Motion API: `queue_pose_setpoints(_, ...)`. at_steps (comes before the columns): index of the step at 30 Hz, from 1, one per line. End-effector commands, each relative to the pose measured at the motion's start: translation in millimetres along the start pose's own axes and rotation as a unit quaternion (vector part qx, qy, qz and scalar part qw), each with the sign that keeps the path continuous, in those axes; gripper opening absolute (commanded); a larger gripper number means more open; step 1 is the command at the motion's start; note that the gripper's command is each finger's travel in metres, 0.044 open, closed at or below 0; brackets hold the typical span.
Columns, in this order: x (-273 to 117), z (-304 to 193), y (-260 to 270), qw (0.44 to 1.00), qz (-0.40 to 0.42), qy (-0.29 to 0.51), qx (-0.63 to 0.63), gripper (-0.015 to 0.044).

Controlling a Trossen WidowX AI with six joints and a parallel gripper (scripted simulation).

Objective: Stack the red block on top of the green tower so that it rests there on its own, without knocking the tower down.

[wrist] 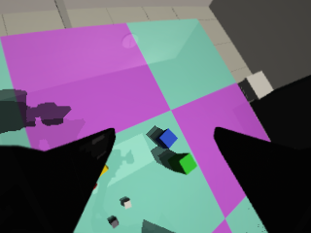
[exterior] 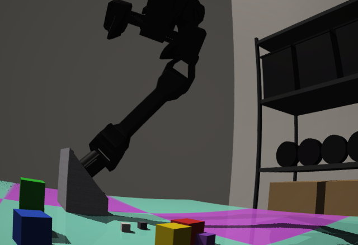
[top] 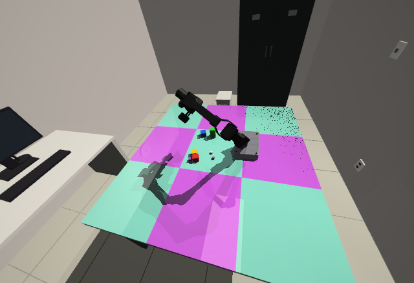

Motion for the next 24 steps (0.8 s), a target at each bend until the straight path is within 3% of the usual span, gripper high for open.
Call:
queue_pose_setpoints(1, 25.4, -27.8, 26.0, 0.994, 0.039, 0.072, -0.074, 0.044)
queue_pose_setpoints(14, 80.6, -138.6, 93.1, 0.903, 0.179, 0.278, -0.276, 0.044)
queue_pose_setpoints(24, 83.3, -142.7, 99.8, 0.896, 0.186, 0.287, -0.284, 0.044)
Point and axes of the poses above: the point midway between the two fingers, 35 mm back from their tips, its own x axis out along the fingers, its own y axis across the jaws, z = x × y, the point moved 7 cm from there along -x, back along the fingers, and after that the axes turned 15 degrees about x, right-handed, at the moved point
